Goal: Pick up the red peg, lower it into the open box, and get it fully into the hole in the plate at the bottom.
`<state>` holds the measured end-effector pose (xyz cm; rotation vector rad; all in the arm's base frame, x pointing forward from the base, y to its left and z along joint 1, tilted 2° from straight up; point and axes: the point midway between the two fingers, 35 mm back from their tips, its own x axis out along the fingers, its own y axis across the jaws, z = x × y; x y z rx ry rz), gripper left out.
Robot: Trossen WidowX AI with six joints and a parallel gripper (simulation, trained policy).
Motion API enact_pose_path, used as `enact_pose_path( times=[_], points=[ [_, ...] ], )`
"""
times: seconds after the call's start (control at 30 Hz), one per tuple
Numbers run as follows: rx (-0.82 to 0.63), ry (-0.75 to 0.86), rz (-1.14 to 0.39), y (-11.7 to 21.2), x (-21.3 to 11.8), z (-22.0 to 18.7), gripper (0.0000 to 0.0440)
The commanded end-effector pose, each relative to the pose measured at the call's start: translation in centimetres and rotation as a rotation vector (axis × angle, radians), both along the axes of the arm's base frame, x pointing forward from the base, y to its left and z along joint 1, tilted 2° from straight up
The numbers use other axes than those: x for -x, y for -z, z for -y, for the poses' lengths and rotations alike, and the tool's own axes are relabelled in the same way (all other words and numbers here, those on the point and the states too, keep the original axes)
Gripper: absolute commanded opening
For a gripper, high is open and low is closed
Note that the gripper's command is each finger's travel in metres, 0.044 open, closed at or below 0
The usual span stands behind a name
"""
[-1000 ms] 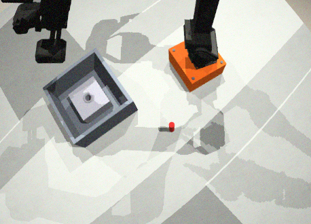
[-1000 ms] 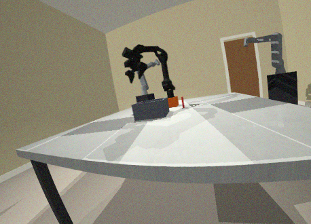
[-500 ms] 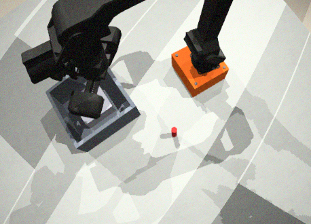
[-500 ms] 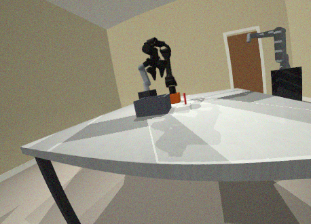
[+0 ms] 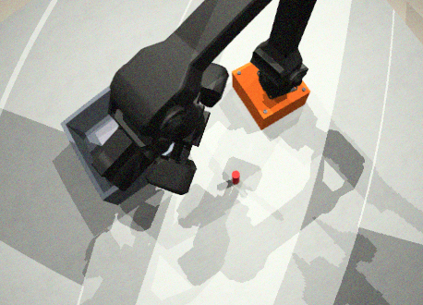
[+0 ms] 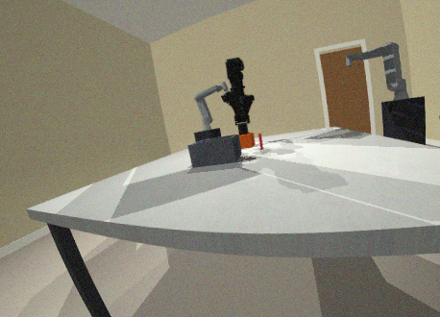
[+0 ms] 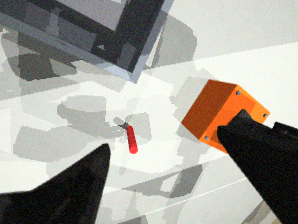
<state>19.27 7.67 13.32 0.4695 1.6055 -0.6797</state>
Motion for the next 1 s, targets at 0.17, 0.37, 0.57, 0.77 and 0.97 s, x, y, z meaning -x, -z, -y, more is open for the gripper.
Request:
enact_pose_path(
  times=[0.17,0.37,0.57,0.77,0.97],
  points=[
    [0.096,0.048,-0.07,2.5,3.5,-2.4,0.044],
    [0.127,0.041,-0.074,4.5,4.7,-3.8,0.044],
    [0.131,0.018,-0.051,6.8,5.0,-5.0,0.044],
    [0.121,-0.013,-0.016,9.4,4.9,-5.7,0.044],
    [0.101,-0.038,0.024,12.2,4.6,-6.2,0.044]
  ],
)
